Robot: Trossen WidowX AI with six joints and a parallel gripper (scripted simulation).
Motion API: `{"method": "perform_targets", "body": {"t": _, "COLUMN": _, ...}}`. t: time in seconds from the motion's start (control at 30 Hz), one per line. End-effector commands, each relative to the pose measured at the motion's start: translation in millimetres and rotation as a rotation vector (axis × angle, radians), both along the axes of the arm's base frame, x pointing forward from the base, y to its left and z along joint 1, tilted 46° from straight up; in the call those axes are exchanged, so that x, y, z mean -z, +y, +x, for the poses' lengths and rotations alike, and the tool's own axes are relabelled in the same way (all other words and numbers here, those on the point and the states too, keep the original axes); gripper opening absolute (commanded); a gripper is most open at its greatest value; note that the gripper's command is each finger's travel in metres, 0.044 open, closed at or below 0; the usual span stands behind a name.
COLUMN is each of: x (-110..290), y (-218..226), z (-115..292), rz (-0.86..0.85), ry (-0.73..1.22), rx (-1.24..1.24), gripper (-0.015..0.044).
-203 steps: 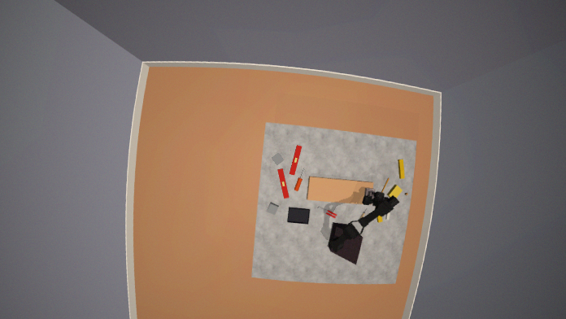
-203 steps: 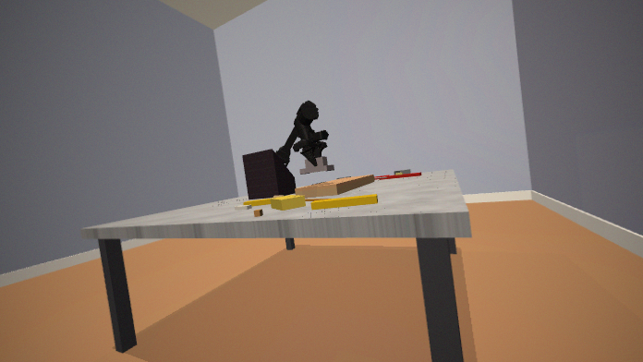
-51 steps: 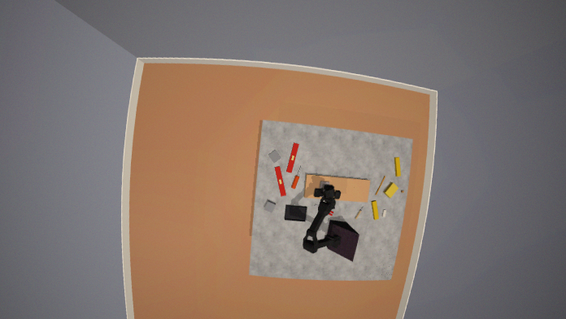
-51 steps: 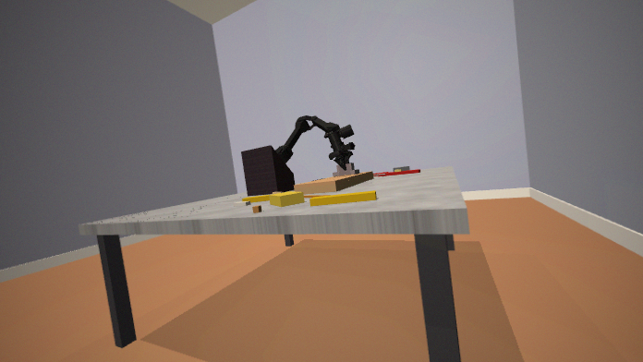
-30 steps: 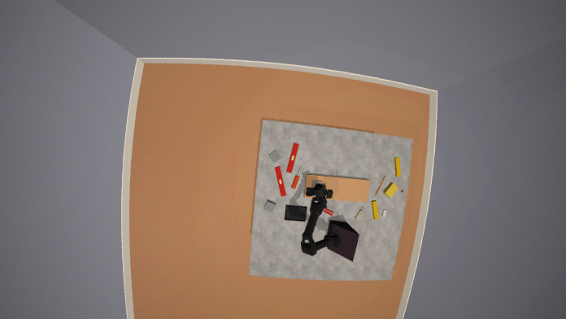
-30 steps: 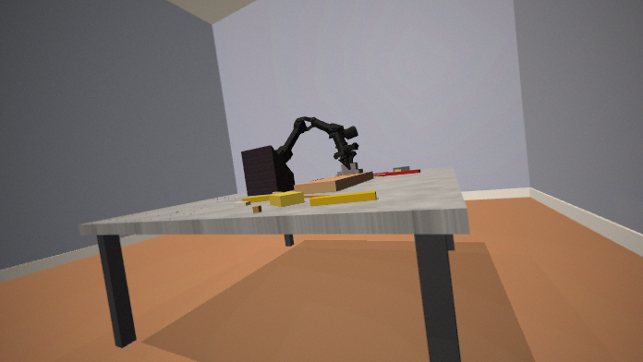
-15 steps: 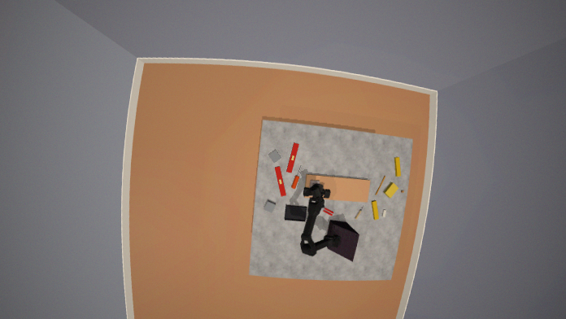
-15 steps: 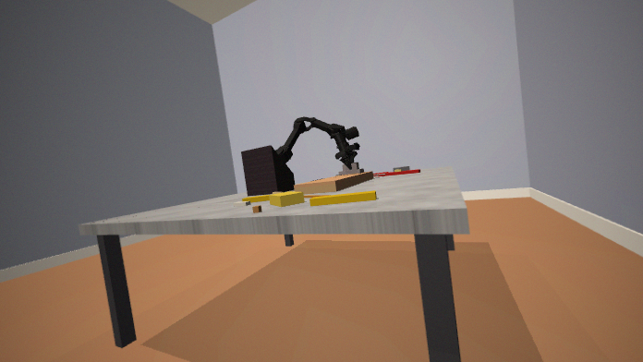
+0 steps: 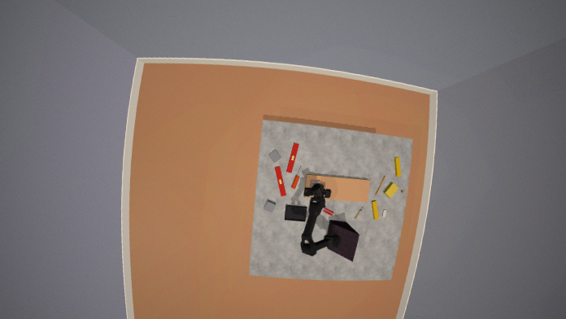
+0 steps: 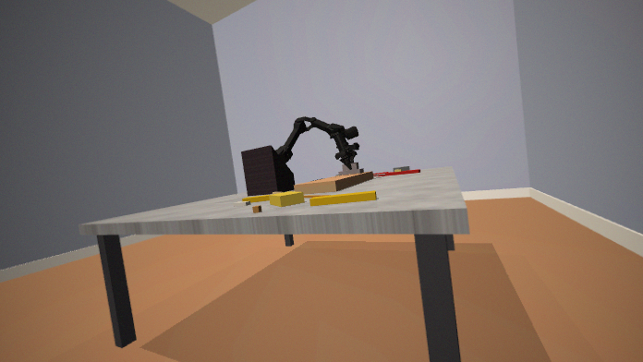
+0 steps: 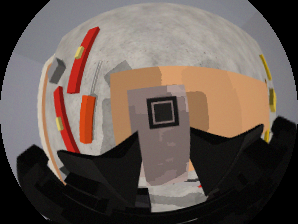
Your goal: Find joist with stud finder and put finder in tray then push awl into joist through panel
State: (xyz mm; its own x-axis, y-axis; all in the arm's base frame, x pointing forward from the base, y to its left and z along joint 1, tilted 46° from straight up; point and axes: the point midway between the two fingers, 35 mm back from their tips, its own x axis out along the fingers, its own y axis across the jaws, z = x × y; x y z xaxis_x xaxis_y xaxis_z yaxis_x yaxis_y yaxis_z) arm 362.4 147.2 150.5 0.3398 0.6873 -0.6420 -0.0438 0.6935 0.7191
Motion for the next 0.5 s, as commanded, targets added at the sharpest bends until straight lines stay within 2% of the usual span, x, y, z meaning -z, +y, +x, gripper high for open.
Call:
{"method": "perform_targets", "body": {"t": 0.0, "x": 12, "y": -11, "z": 0, "rz": -0.003, "ry": 0.006, "rx": 0.004, "gripper": 0.0}}
{"method": "perform_targets", "body": {"t": 0.47, "x": 41, "y": -39, "z": 1, "rz": -0.005, "ry": 0.007, "rx": 0.004, "gripper": 0.0}}
